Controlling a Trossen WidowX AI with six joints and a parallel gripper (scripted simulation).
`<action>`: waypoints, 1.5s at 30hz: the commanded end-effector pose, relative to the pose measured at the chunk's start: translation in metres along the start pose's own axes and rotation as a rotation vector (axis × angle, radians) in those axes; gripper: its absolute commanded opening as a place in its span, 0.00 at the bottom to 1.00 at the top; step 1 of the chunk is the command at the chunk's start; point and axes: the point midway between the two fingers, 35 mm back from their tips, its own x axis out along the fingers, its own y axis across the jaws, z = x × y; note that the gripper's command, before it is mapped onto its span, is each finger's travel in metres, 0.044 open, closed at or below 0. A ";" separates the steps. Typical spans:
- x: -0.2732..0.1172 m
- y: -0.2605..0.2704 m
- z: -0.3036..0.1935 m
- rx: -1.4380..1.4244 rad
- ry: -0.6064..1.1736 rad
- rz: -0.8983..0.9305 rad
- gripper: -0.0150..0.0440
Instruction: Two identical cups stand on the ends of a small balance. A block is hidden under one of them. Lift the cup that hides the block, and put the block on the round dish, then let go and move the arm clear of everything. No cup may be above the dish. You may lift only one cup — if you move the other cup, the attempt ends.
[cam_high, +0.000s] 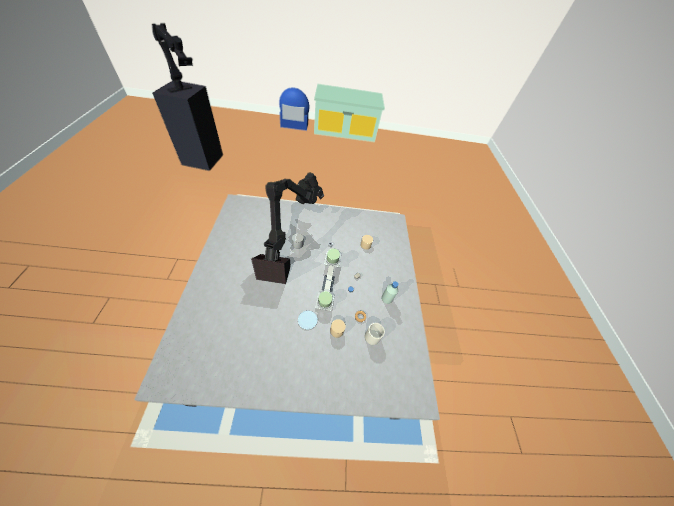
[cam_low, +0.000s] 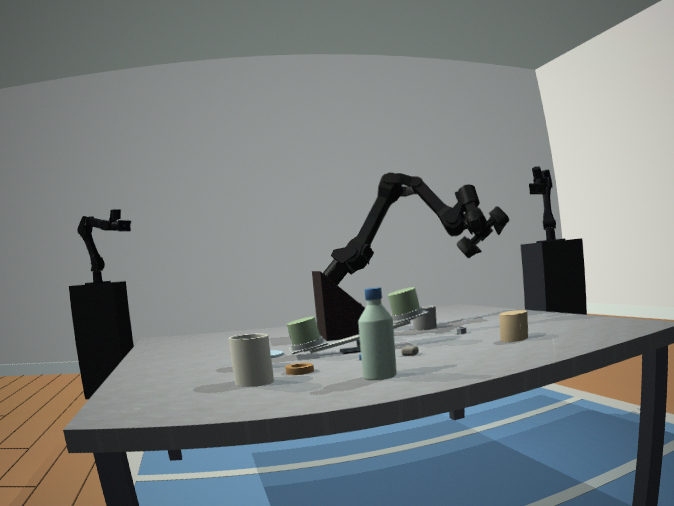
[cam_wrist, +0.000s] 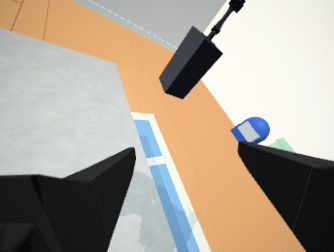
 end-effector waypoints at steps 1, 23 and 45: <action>-0.001 0.000 -0.001 0.004 0.004 -0.001 0.98; -0.137 0.029 -0.090 0.445 0.506 -0.252 1.00; -0.299 0.109 -0.098 0.911 0.942 -0.680 1.00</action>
